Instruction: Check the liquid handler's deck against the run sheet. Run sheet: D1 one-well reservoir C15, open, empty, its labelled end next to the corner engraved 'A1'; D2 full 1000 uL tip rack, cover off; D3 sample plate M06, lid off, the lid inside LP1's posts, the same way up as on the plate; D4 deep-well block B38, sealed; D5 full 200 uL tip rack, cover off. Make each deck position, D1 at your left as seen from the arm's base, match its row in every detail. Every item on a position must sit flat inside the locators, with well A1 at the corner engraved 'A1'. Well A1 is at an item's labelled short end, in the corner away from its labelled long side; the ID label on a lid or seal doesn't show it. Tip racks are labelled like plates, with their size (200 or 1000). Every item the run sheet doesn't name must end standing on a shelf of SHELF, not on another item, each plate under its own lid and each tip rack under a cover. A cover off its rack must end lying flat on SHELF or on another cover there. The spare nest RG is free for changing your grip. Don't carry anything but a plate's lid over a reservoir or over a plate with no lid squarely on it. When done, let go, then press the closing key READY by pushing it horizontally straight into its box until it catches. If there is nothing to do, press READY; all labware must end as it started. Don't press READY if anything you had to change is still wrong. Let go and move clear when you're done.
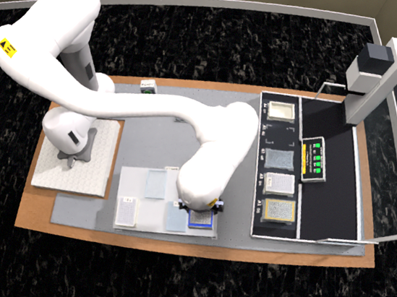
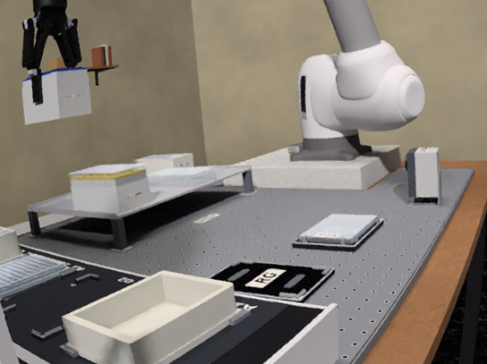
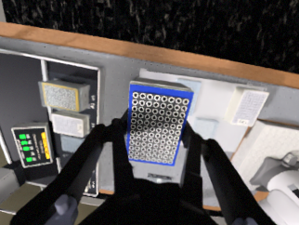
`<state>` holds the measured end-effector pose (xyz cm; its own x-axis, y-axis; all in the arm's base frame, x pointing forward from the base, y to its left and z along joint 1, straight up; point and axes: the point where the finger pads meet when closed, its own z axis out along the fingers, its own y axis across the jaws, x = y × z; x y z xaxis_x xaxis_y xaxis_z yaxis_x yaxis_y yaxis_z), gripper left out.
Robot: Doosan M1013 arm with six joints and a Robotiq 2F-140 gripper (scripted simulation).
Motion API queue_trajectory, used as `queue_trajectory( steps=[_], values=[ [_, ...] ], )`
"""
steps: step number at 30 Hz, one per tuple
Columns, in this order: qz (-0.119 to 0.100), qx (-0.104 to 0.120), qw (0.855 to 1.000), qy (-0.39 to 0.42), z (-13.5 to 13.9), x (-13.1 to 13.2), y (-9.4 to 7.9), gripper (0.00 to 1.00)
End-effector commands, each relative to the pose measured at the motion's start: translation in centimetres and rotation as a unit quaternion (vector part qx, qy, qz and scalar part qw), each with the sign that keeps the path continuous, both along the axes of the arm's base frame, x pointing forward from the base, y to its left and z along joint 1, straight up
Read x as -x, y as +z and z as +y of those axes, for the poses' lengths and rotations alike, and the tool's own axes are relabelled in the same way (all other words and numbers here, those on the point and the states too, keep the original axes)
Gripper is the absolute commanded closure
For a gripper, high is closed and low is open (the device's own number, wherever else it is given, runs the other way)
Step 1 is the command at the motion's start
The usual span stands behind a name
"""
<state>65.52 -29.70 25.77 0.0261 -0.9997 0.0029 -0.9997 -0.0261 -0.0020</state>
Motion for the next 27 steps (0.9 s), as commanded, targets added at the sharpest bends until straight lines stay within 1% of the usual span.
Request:
queue_trajectory(
  steps=[1,7,9,24,27],
  values=[
    [-0.001,0.0,1.0,0.0,0.0,0.0,0.6,0.9],
    [-0.001,0.0,1.0,0.0,0.0,0.0,1.6,0.9],
    [-0.001,0.0,1.0,0.0,0.0,0.0,1.6,0.9],
    [-0.001,0.0,1.0,0.0,0.0,0.0,4.1,0.9],
    [-0.001,0.0,1.0,0.0,0.0,0.0,4.3,0.9]
  ],
)
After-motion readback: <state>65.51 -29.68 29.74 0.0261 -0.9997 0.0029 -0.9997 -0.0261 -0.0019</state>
